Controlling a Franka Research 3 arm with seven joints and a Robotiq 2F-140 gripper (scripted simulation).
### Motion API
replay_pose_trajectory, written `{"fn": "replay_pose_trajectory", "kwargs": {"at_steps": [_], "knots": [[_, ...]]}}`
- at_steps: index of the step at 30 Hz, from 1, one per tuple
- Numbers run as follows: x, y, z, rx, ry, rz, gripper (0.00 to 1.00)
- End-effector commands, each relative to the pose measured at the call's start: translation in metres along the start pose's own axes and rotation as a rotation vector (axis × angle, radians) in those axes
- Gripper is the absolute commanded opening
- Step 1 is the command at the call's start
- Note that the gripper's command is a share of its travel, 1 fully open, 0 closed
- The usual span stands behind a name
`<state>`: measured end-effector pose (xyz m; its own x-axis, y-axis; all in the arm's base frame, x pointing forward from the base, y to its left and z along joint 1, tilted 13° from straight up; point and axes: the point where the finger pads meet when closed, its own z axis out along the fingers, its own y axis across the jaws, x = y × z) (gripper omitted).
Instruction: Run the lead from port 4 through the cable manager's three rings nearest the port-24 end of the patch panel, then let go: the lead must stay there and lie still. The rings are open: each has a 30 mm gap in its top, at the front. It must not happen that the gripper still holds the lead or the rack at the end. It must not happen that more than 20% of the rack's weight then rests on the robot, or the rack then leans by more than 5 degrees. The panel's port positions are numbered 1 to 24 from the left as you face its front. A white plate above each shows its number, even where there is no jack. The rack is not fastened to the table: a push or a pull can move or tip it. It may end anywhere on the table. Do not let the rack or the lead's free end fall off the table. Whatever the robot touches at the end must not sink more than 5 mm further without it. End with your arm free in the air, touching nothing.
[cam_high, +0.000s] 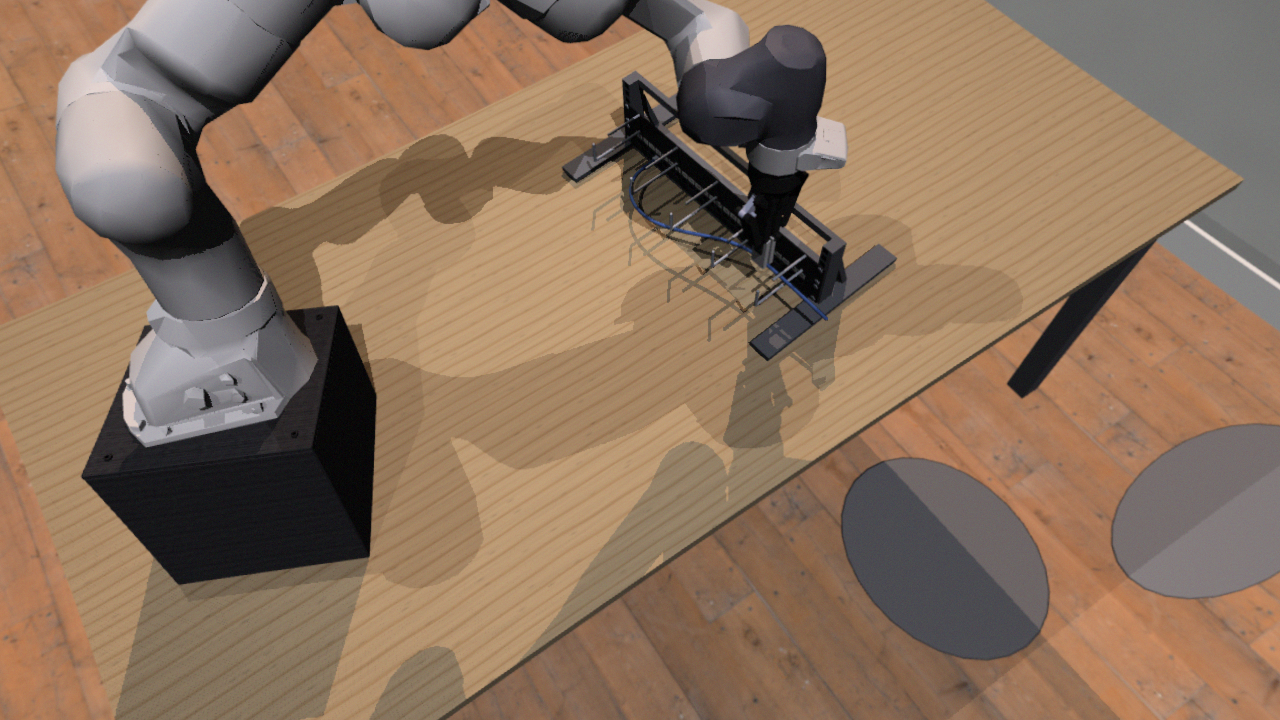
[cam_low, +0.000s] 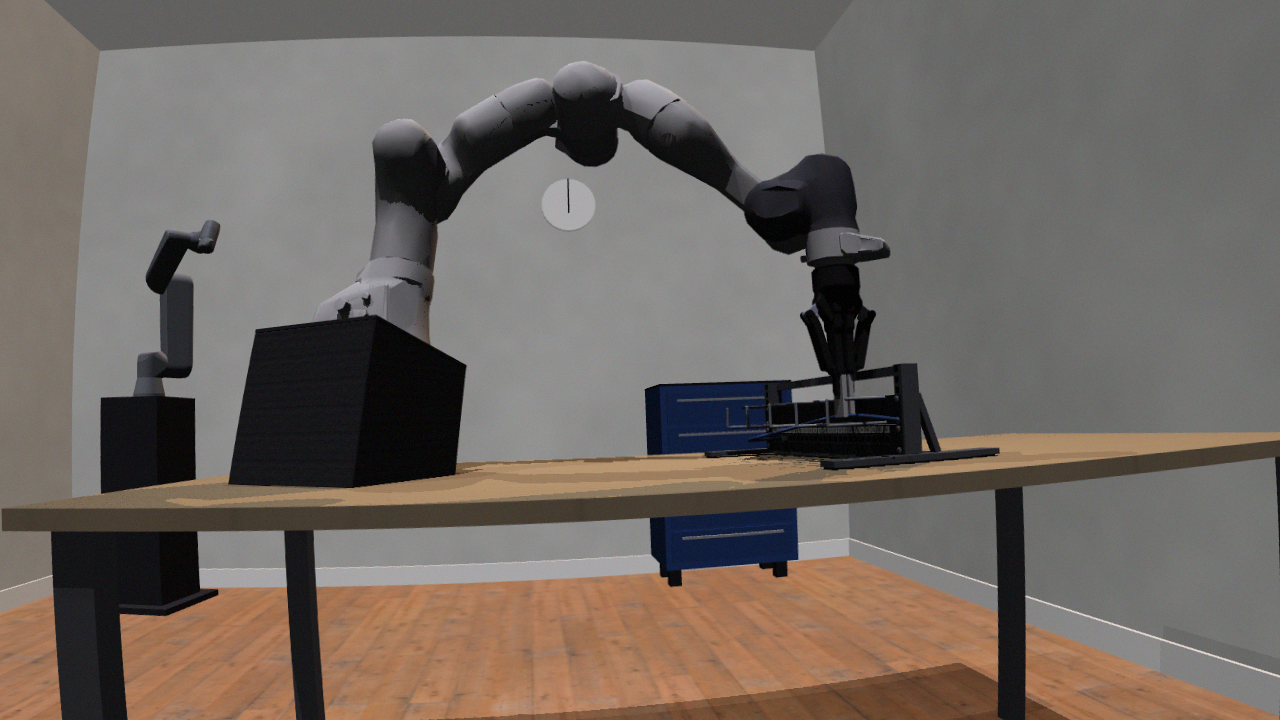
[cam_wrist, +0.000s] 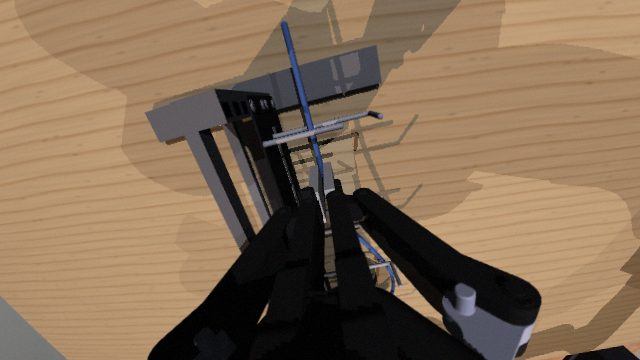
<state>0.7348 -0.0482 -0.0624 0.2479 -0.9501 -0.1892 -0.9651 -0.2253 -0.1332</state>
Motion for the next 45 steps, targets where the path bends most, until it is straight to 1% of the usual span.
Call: {"fn": "replay_pose_trajectory", "kwargs": {"at_steps": [1, 15, 16, 45], "knots": [[-0.0001, 0.0018, 0.0012, -0.006, -0.001, 0.009, 0.0], [-0.0001, 0.0018, 0.0012, -0.006, -0.001, 0.009, 0.0], [-0.0001, 0.0018, 0.0012, -0.006, -0.001, 0.009, 0.2], [-0.0001, 0.0018, 0.0012, -0.006, -0.001, 0.009, 0.2]]}}
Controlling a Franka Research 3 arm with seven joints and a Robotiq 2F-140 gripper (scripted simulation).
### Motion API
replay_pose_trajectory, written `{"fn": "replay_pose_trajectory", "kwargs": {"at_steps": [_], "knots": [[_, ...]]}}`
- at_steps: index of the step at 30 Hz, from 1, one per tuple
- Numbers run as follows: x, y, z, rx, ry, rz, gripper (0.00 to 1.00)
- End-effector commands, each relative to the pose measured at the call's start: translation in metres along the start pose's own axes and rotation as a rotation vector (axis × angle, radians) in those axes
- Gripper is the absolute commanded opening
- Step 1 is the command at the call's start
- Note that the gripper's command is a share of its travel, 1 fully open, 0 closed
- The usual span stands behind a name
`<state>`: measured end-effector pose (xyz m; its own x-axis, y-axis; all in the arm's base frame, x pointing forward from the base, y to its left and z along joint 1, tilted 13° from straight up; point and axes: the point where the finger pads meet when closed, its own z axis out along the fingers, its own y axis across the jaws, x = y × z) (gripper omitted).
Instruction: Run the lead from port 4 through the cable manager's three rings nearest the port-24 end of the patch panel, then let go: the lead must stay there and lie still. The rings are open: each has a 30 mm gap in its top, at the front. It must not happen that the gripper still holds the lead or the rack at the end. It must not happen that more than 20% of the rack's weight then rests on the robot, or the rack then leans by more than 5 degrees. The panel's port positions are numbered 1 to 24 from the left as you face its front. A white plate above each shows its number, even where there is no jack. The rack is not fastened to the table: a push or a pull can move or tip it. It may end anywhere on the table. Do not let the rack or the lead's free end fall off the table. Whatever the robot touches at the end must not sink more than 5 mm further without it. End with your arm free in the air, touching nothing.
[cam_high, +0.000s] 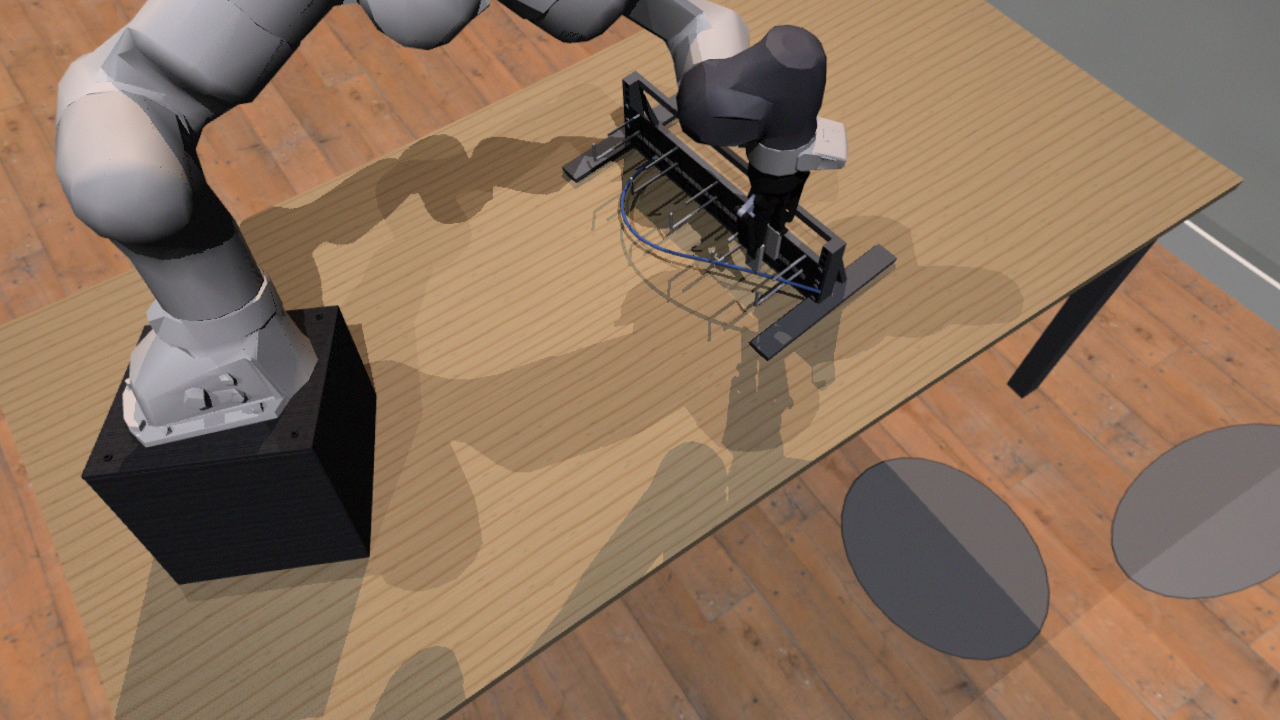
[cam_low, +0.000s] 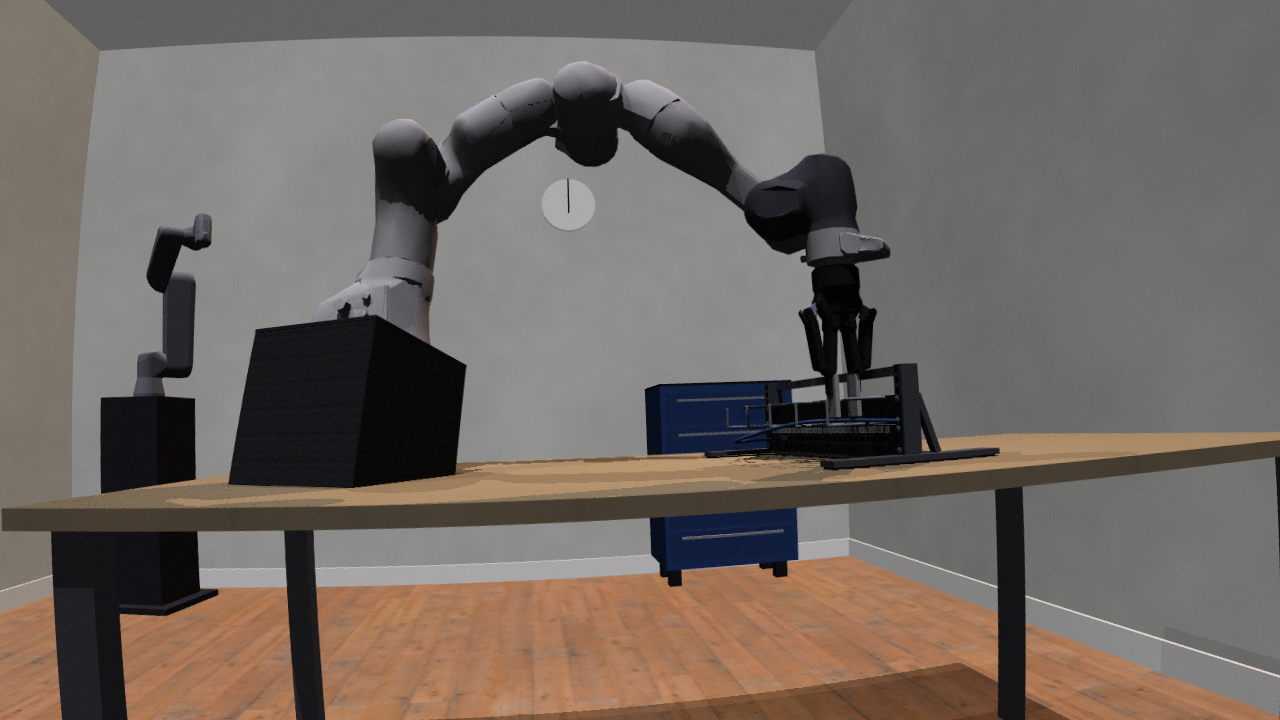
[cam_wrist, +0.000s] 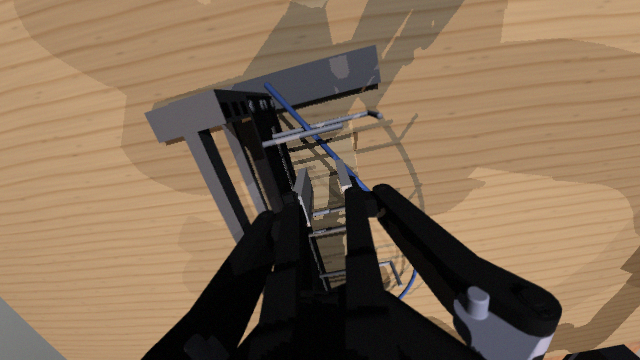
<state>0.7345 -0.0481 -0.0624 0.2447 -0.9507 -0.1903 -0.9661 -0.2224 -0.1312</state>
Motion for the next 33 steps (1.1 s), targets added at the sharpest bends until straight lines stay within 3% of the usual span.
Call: {"fn": "replay_pose_trajectory", "kwargs": {"at_steps": [1, 16, 33], "knots": [[0.0, 0.001, 0.001, -0.005, -0.001, 0.006, 0.2], [0.0, 0.001, -0.004, -0.005, -0.001, 0.006, 0.2], [0.0, 0.001, -0.045, -0.005, -0.001, 0.006, 0.2]]}}
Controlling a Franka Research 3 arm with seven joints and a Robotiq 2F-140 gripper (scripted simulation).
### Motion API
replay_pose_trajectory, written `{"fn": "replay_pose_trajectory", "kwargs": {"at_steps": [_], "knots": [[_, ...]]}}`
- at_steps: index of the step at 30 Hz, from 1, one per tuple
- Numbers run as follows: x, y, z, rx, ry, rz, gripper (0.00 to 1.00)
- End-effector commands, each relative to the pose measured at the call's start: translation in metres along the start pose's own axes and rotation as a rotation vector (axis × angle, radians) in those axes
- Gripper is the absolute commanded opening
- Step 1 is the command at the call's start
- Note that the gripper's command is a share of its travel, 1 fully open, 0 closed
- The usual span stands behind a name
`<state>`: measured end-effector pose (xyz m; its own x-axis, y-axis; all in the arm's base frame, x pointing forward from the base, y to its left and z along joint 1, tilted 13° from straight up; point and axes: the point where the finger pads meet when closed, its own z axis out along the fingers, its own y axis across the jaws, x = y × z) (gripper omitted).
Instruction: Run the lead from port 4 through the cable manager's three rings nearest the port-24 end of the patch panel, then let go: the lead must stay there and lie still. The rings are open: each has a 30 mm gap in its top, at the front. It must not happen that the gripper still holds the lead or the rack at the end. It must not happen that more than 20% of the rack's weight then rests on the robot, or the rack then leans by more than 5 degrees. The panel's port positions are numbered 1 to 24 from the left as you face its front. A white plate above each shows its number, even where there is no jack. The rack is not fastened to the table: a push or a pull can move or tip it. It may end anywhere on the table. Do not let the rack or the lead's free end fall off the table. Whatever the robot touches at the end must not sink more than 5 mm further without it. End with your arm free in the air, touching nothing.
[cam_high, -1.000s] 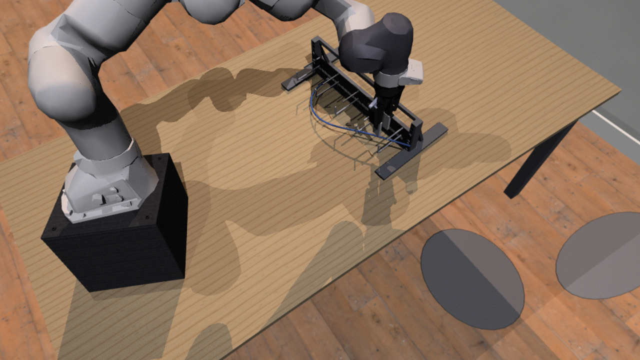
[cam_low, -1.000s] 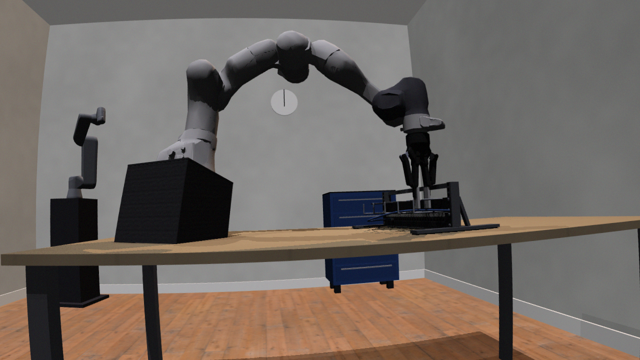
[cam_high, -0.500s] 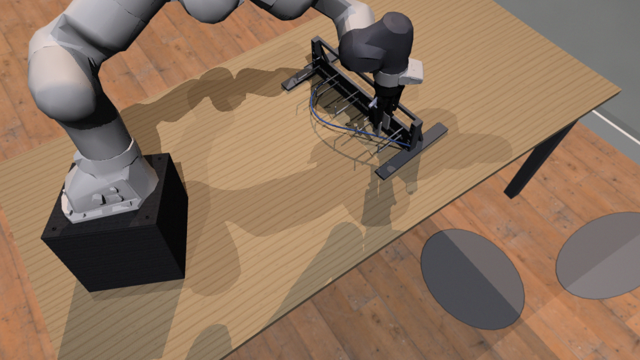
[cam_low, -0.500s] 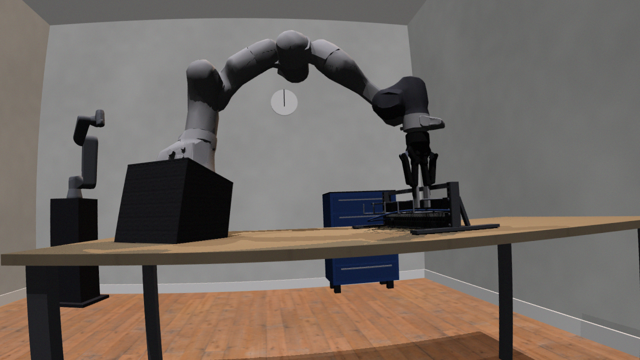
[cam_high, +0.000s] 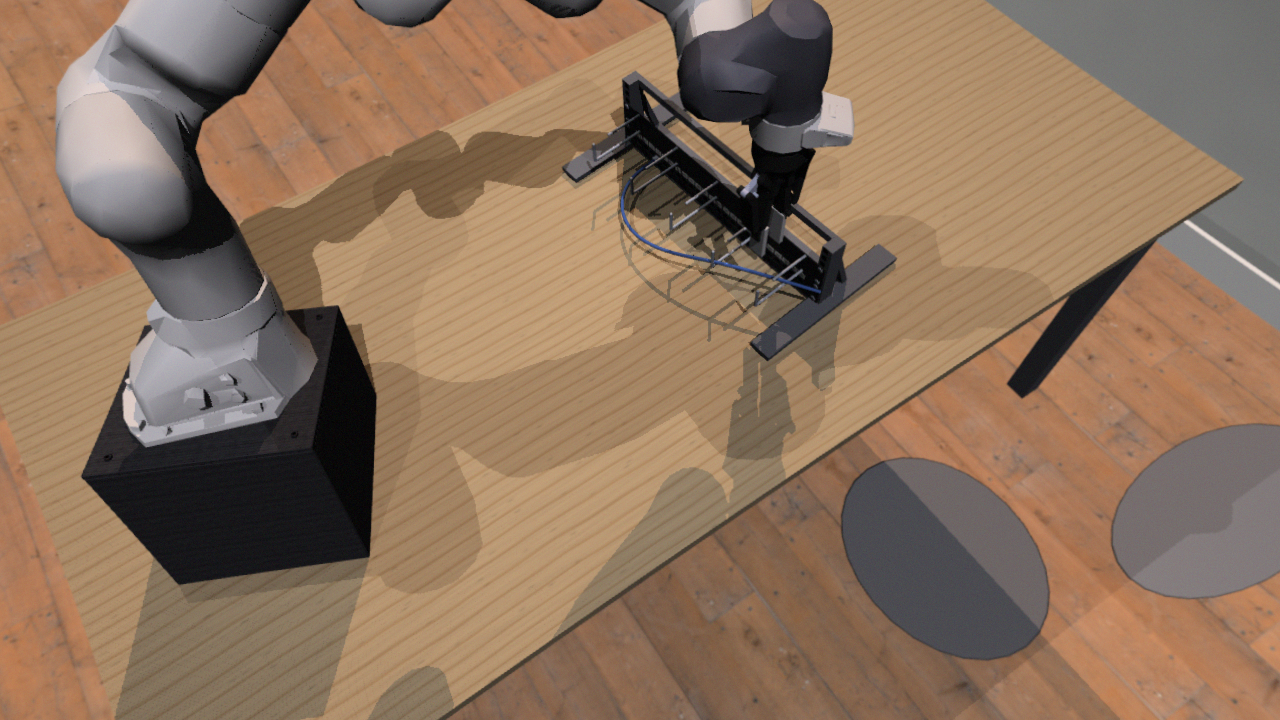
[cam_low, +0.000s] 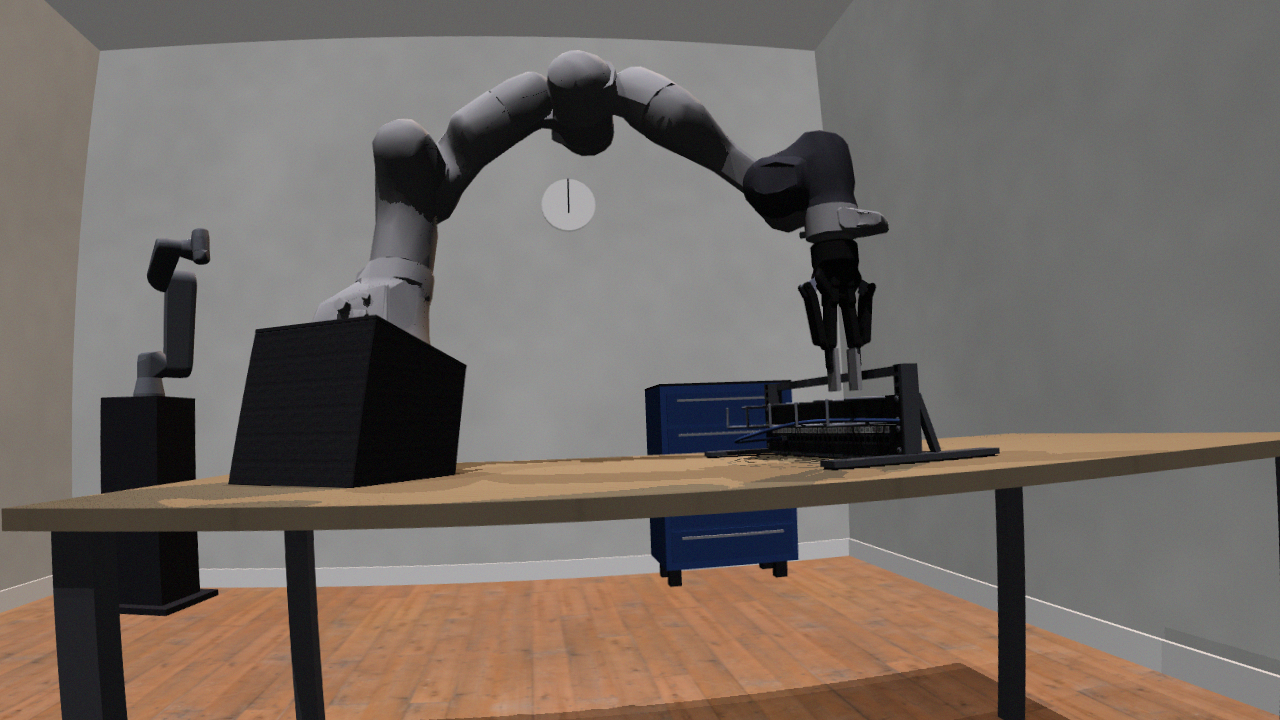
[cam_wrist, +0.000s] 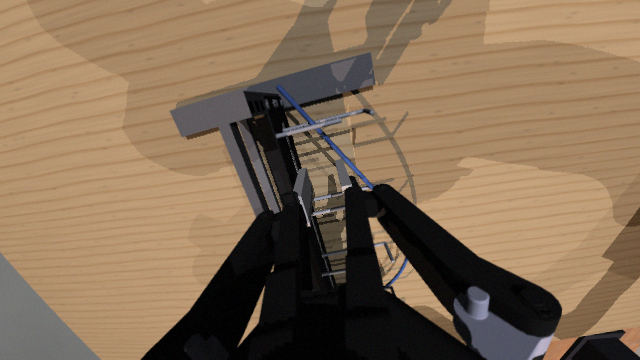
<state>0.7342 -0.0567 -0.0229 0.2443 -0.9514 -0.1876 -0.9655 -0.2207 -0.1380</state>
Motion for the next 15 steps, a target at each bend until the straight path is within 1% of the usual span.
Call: {"fn": "replay_pose_trajectory", "kwargs": {"at_steps": [1, 9, 13, 15], "knots": [[-0.001, 0.004, -0.008, -0.012, -0.003, 0.006, 0.2], [0.0, 0.004, -0.03, -0.012, -0.003, 0.006, 0.2], [0.0, 0.004, -0.036, -0.012, -0.003, 0.006, 0.2], [0.0, 0.004, -0.036, -0.012, -0.003, 0.006, 0.2]]}}
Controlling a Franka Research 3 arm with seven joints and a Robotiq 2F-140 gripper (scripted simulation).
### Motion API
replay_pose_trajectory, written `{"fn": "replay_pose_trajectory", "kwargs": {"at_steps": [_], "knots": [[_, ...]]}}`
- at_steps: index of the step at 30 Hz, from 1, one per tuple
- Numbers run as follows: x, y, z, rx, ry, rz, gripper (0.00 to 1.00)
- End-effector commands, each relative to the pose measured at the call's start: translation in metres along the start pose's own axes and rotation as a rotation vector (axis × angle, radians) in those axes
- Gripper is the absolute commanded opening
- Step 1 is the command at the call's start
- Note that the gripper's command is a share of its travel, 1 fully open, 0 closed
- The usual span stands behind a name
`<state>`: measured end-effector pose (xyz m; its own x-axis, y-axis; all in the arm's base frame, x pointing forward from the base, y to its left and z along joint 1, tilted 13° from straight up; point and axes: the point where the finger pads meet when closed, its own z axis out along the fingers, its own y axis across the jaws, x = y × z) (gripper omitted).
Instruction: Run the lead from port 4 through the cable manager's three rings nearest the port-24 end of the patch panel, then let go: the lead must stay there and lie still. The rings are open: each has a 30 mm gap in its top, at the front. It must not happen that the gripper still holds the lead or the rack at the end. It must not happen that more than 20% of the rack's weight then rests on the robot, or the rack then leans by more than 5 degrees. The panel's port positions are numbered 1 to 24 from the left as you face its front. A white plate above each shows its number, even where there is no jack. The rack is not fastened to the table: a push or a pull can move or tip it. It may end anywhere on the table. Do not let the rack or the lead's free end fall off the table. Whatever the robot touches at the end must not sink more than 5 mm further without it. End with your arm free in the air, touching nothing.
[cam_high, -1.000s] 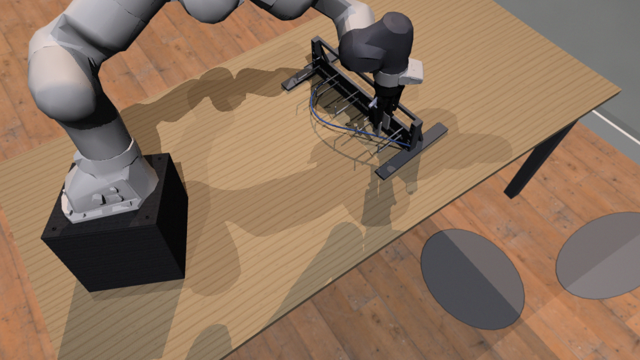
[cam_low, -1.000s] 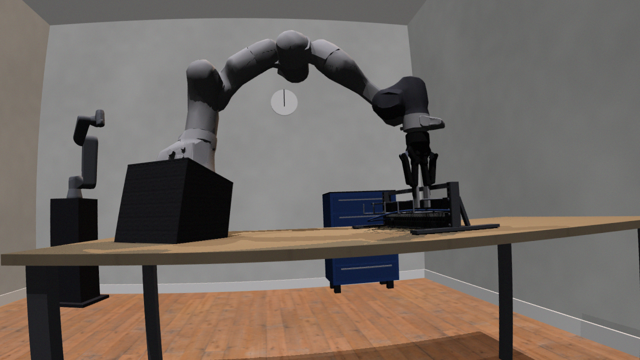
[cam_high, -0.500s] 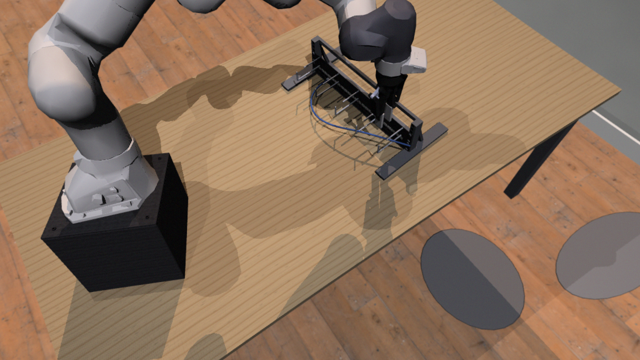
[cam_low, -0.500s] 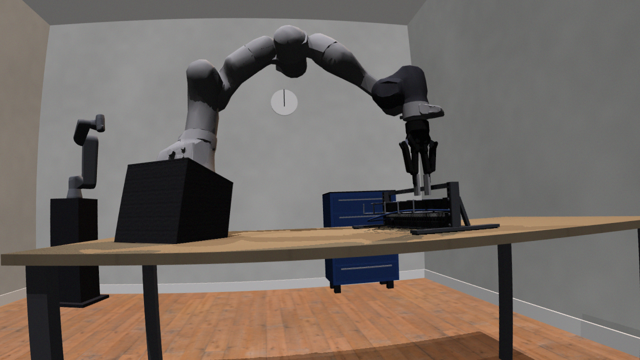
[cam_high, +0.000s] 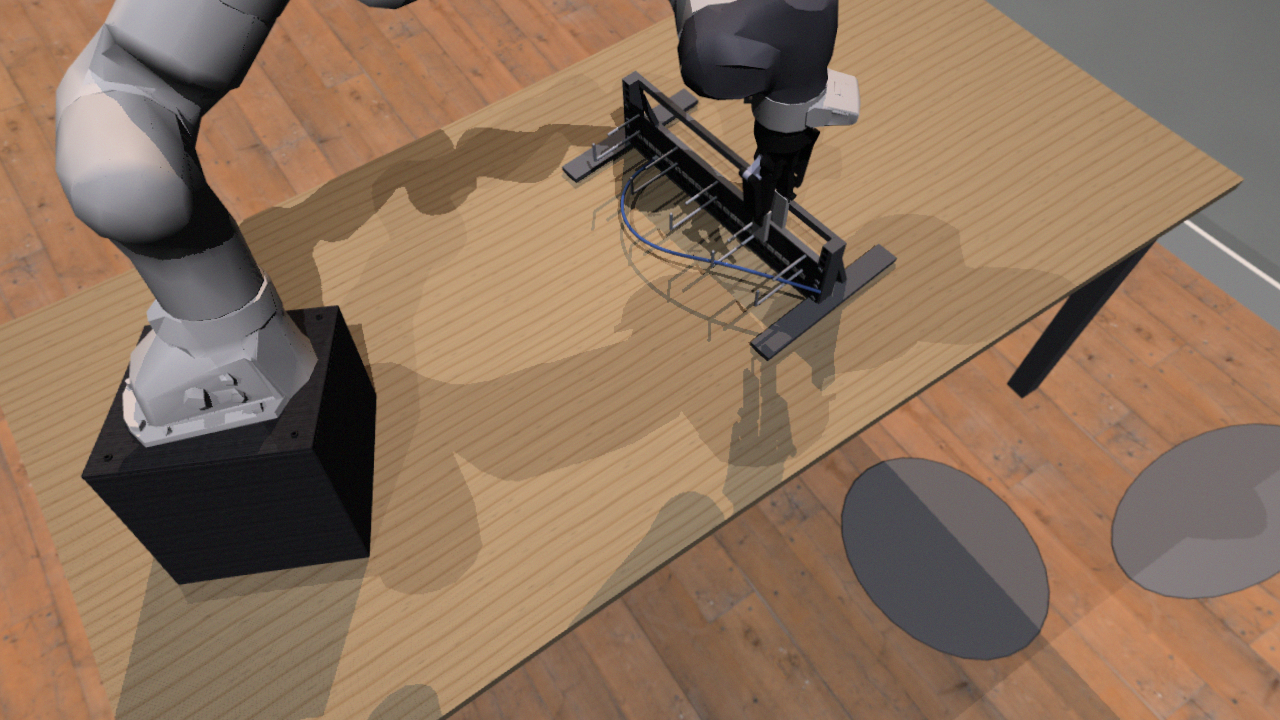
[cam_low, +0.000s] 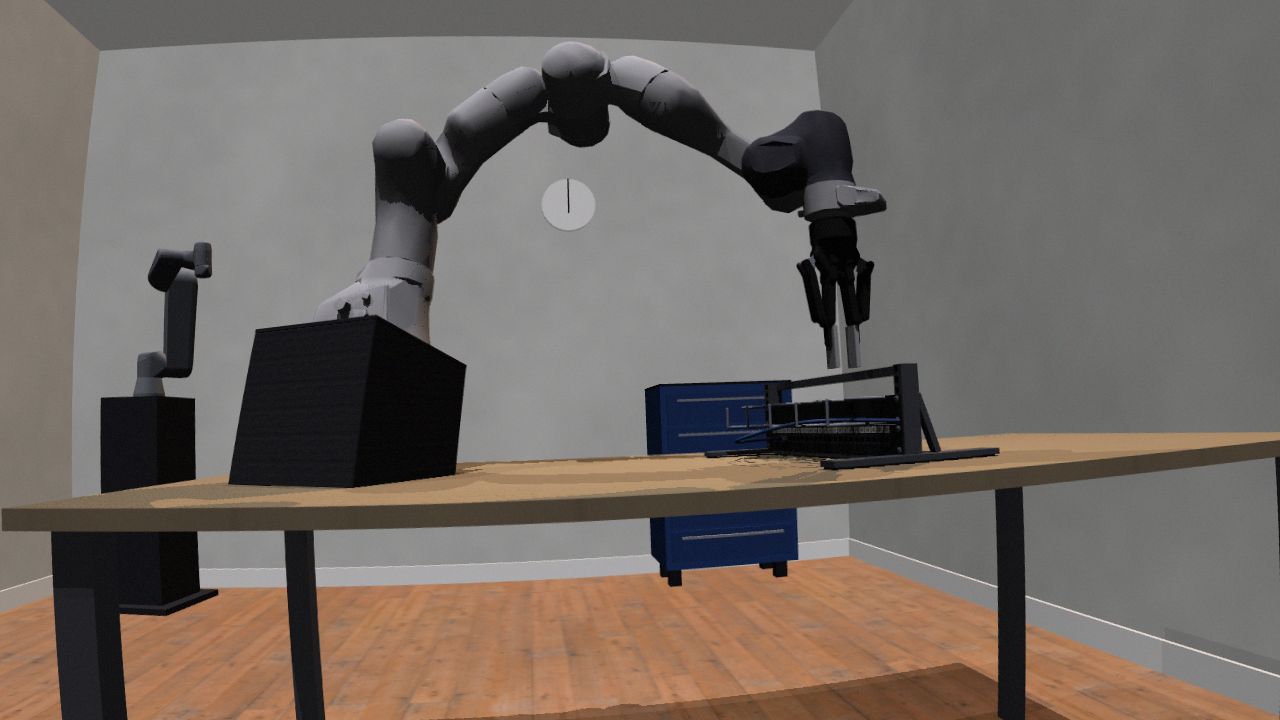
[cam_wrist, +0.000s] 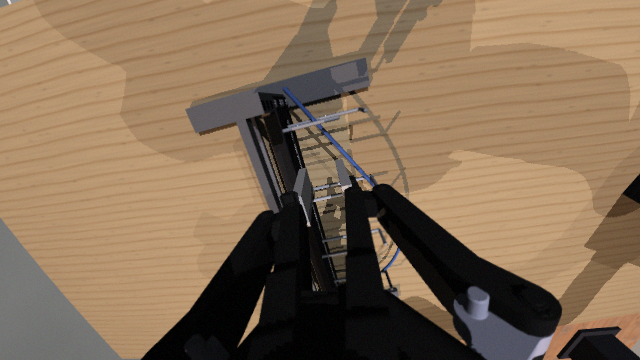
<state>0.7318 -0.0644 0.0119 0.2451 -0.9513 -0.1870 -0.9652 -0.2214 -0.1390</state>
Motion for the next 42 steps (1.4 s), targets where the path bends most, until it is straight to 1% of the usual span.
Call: {"fn": "replay_pose_trajectory", "kwargs": {"at_steps": [1, 7, 8, 42], "knots": [[-0.0007, 0.0046, -0.001, -0.013, -0.004, 0.006, 0.2], [-0.0007, 0.0046, -0.0027, -0.013, -0.004, 0.006, 0.2], [-0.0007, 0.0046, -0.0027, -0.013, -0.004, 0.006, 0.0], [-0.0007, 0.0046, -0.0027, -0.013, -0.004, 0.006, 0.0]]}}
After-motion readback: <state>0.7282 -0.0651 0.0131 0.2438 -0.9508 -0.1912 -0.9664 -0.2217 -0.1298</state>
